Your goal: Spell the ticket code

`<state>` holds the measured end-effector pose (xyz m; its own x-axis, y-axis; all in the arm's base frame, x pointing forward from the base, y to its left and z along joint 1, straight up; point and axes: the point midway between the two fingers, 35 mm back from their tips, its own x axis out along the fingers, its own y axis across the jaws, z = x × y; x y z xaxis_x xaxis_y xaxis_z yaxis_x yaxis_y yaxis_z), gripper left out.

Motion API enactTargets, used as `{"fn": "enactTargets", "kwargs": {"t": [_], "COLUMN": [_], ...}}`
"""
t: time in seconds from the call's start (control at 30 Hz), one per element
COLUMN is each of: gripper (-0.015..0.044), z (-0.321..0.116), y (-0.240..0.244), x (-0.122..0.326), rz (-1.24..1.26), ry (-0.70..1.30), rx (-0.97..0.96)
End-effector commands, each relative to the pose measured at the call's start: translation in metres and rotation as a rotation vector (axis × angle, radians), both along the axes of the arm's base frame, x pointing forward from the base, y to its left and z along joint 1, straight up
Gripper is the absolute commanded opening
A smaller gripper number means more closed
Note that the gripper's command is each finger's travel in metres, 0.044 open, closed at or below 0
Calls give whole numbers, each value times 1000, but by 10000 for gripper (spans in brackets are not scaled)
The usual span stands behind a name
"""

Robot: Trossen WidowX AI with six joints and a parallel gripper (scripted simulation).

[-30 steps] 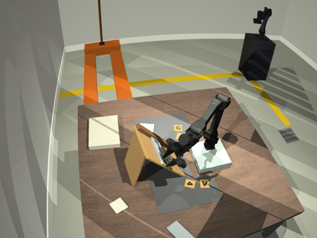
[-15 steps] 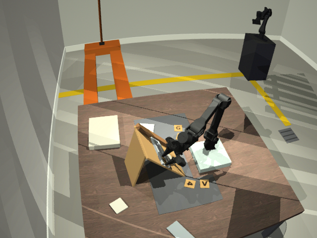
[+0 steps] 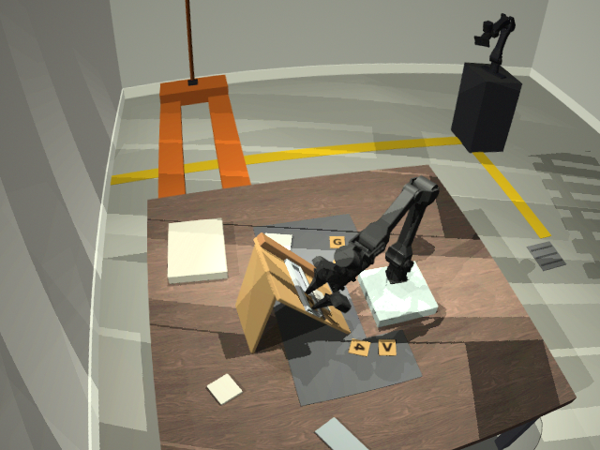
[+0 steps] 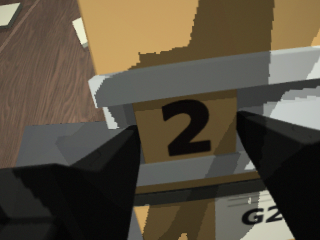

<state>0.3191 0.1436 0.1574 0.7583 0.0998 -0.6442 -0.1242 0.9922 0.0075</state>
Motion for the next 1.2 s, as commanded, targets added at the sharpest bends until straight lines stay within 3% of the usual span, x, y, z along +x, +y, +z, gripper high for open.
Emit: {"fn": "enactTargets", "kwargs": {"t": [0.0,1.17], "gripper": [0,0], "z": [2,1], "y": [-3,-23], "x": [0,3], "rz": [4,4], "ry": [-6,-6], "rx": [2,0]}}
